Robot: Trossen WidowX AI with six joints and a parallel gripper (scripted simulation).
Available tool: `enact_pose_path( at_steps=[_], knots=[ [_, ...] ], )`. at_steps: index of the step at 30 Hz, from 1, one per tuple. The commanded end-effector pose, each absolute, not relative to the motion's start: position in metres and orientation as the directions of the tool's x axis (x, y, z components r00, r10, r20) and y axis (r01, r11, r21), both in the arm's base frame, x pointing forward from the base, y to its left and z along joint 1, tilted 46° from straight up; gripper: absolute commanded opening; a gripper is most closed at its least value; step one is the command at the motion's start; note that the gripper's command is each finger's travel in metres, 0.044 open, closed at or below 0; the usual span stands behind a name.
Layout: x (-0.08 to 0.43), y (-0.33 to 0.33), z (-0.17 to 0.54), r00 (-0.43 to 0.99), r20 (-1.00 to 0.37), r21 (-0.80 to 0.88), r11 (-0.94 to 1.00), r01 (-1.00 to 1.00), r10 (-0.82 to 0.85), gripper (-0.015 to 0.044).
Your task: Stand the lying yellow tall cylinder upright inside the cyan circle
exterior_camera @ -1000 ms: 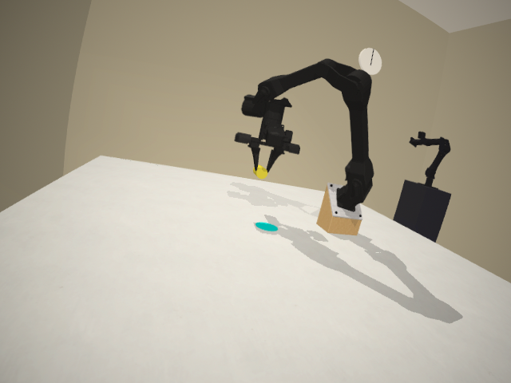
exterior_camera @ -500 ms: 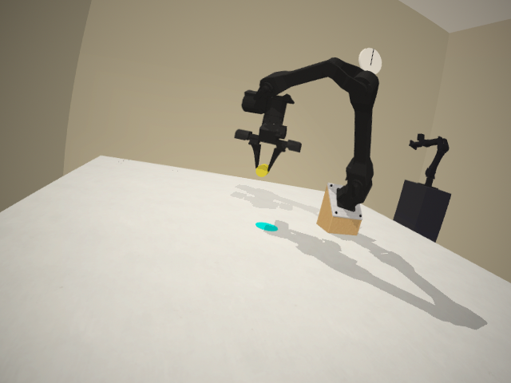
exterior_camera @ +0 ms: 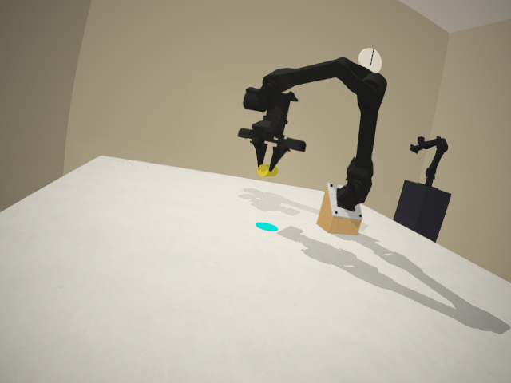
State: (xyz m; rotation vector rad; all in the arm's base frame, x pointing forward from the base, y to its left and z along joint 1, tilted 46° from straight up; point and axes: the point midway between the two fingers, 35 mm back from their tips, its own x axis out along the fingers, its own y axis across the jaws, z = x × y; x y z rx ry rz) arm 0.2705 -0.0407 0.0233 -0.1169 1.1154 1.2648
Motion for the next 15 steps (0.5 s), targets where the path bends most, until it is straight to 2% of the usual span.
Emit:
enact_pose_path(
  at_steps=[1, 15],
  knots=[
    [0.268, -0.036, 0.032, -0.109, -0.713, 0.534, 0.435, -0.725, 0.693, 0.0105],
    [0.264, -0.022, 0.051, -0.109, -0.712, 0.655, 0.599, -0.461, 0.694, 0.0105]
  ],
)
